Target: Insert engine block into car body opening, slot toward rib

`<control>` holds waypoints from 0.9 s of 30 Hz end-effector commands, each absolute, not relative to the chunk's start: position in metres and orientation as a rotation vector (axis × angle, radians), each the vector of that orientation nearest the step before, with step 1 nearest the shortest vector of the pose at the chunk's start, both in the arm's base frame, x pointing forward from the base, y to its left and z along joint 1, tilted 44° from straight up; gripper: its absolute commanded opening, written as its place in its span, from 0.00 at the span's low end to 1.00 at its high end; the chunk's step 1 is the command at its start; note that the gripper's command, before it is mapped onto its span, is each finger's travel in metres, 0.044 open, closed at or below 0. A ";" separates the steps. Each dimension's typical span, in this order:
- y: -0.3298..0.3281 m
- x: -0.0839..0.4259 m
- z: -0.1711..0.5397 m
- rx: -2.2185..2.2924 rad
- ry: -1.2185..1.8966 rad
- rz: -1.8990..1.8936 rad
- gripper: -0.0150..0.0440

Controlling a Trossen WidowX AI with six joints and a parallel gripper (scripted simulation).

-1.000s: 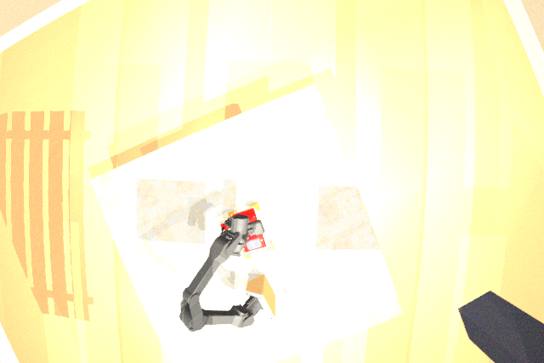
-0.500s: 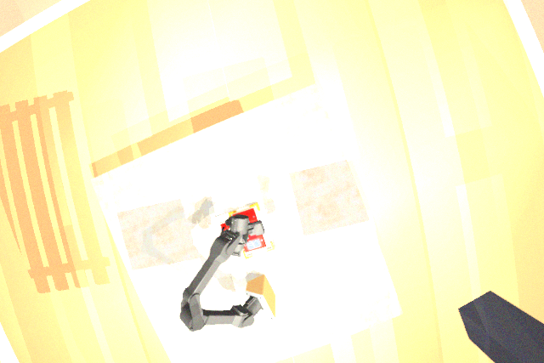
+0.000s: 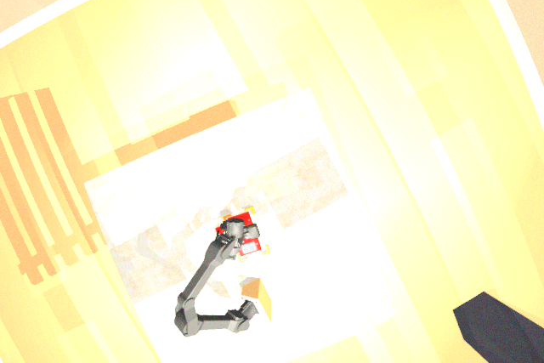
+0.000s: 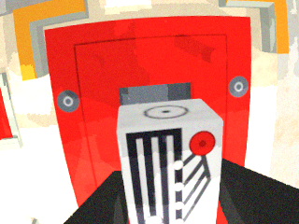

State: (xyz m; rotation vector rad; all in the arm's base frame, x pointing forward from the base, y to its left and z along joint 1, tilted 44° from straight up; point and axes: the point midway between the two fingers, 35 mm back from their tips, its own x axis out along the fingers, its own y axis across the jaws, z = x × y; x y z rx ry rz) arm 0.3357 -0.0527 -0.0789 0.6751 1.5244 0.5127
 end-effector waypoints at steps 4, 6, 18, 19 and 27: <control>-0.053 0.336 -0.080 0.658 1.519 0.522 0.52; -0.053 0.336 -0.081 0.663 1.521 0.518 0.52; -0.050 0.336 -0.084 0.678 1.528 0.504 0.52; -0.050 0.336 -0.084 0.677 1.527 0.505 0.52; -0.048 0.336 -0.085 0.676 1.527 0.506 0.52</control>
